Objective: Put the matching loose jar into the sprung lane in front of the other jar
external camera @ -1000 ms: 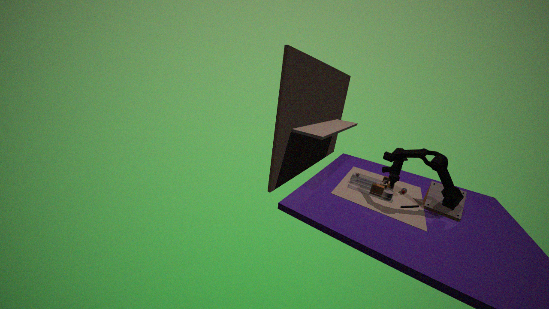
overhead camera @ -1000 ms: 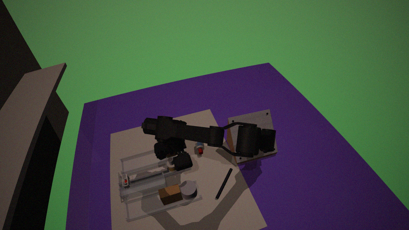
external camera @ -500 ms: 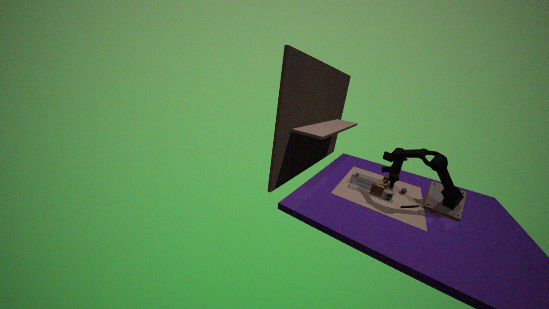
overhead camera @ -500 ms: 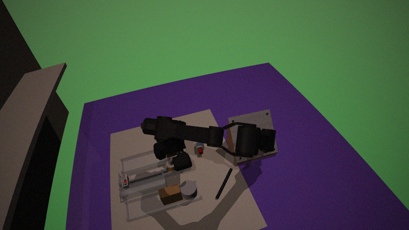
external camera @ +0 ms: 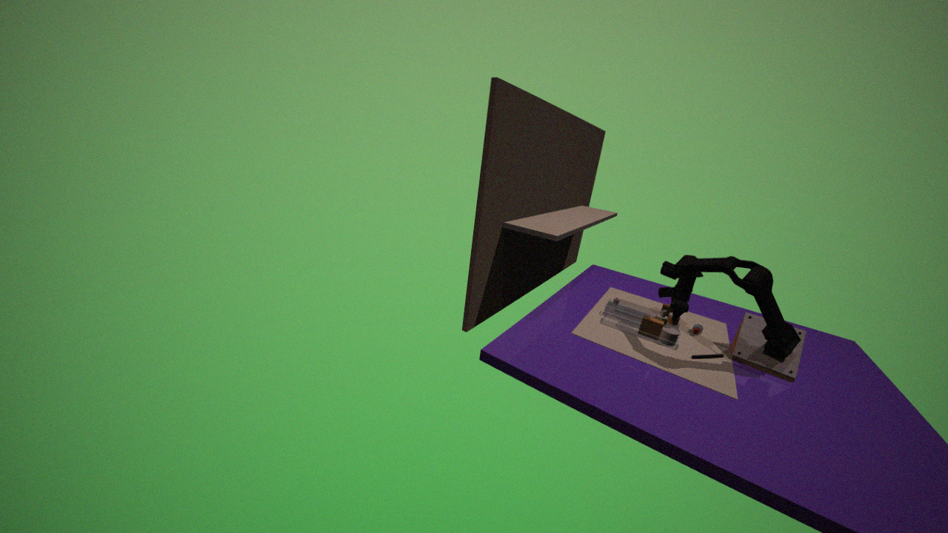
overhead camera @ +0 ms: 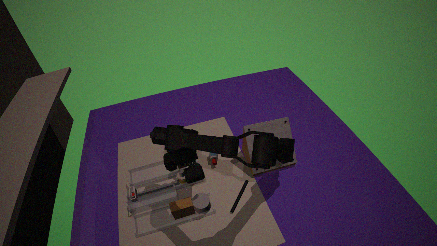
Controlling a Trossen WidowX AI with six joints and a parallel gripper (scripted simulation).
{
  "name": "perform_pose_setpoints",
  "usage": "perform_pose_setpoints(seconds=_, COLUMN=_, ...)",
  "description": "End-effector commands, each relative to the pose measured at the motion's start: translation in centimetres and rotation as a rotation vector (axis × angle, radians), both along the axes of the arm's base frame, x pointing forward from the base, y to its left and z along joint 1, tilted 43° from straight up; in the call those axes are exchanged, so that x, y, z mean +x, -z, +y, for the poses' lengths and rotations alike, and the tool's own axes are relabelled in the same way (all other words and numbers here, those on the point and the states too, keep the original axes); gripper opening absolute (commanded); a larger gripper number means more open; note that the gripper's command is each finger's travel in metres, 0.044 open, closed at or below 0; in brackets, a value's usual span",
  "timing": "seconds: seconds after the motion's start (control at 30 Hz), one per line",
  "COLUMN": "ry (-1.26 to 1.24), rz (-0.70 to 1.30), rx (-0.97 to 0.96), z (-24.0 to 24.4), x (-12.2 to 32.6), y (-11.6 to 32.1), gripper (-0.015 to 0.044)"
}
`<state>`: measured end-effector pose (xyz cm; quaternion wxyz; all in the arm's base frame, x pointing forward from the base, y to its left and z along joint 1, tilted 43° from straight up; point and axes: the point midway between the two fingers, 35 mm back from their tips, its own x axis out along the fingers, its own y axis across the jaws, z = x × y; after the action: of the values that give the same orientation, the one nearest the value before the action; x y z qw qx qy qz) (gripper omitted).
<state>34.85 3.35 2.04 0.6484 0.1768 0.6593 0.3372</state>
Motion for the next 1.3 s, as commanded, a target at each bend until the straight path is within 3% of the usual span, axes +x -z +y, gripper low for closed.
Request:
perform_pose_setpoints(seconds=0.0, ry=0.007, rz=-0.020, rx=0.008, z=0.16, x=0.56, y=-0.13, gripper=0.0000)
perform_pose_setpoints(seconds=1.27, ry=0.007, rz=-0.020, rx=0.009, z=0.94, x=0.37, y=0.61, gripper=0.0000)
